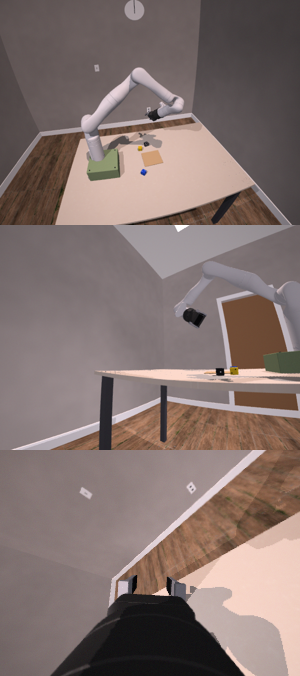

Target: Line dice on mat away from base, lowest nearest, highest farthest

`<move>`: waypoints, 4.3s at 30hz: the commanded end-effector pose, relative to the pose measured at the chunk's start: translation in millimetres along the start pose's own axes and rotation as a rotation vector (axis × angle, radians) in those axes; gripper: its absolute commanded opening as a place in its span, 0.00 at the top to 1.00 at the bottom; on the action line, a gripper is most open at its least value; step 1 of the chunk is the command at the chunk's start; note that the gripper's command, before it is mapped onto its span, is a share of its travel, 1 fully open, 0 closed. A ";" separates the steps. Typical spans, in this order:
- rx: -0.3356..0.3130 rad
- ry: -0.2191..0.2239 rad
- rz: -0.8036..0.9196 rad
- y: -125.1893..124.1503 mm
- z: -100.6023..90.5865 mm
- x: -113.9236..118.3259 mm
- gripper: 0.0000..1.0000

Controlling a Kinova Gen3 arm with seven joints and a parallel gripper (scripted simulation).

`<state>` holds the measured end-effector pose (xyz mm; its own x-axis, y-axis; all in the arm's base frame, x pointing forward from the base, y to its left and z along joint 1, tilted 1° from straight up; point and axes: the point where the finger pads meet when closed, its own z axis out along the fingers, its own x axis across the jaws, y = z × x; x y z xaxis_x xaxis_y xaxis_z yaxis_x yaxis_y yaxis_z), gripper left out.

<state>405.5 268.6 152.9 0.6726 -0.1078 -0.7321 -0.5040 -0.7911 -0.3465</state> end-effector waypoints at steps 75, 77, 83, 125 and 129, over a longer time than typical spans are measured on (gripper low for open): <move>0.548 0.947 1.713 381.3 -111.0 16.7 0.00; 0.548 0.947 1.713 381.3 -111.0 16.7 0.00; 0.548 0.947 1.713 381.3 -111.0 16.7 0.00; 0.540 0.938 1.721 403.6 -67.6 69.0 0.00; 0.540 0.938 1.721 406.6 -62.0 75.8 0.00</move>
<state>291.3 -94.3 -1.0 -0.6452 -0.7633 -0.0334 -0.7635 0.6458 -0.0074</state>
